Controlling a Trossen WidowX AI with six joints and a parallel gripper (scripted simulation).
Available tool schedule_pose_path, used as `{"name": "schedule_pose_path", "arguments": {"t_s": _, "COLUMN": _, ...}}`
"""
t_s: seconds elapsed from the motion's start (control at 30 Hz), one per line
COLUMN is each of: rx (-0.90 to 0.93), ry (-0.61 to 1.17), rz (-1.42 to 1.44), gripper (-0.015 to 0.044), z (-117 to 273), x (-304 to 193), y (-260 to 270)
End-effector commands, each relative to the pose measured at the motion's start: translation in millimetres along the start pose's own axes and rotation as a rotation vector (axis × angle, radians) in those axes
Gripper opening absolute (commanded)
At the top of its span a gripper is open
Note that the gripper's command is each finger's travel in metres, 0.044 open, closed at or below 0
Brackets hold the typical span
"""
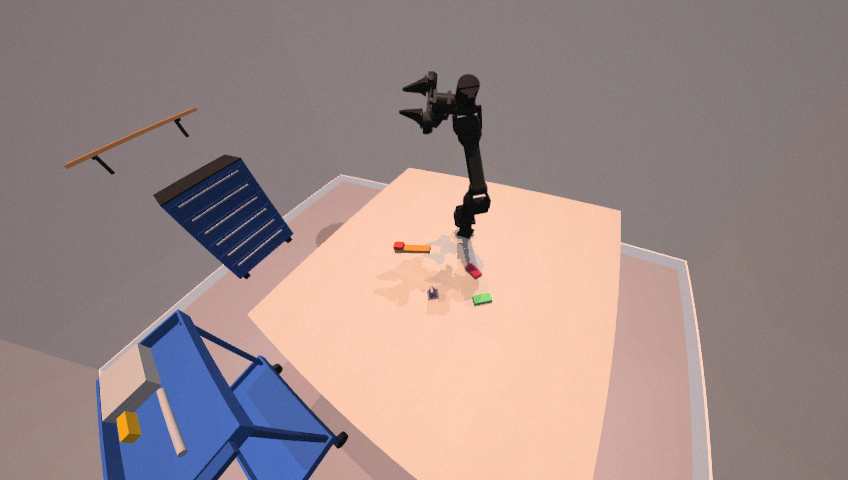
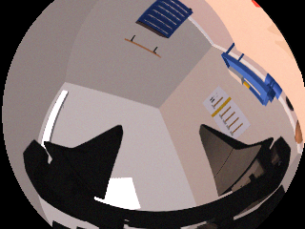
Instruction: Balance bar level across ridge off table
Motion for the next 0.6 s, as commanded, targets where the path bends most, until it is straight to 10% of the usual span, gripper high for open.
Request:
{"name": "schedule_pose_path", "arguments": {"t_s": 0.0, "rx": 0.000, "ry": 0.001, "rz": -0.004, "gripper": 0.0374, "z": 0.0, "x": 0.6, "y": 0.4}}
{"name": "schedule_pose_path", "arguments": {"t_s": 0.57, "rx": -0.017, "ry": 0.023, "rz": -0.406, "gripper": 0.0315, "z": -15.8, "x": 63.0, "y": 27.8}}
Point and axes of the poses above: the point midway between the two fingers, 35 mm back from their tips, its own z axis back along the fingers, its own y axis across the jaws, x = y × z, the point moved 7 cm from there along z, back along the fingers, and after that the axes turned 14 degrees about z, right-handed, at the moved point
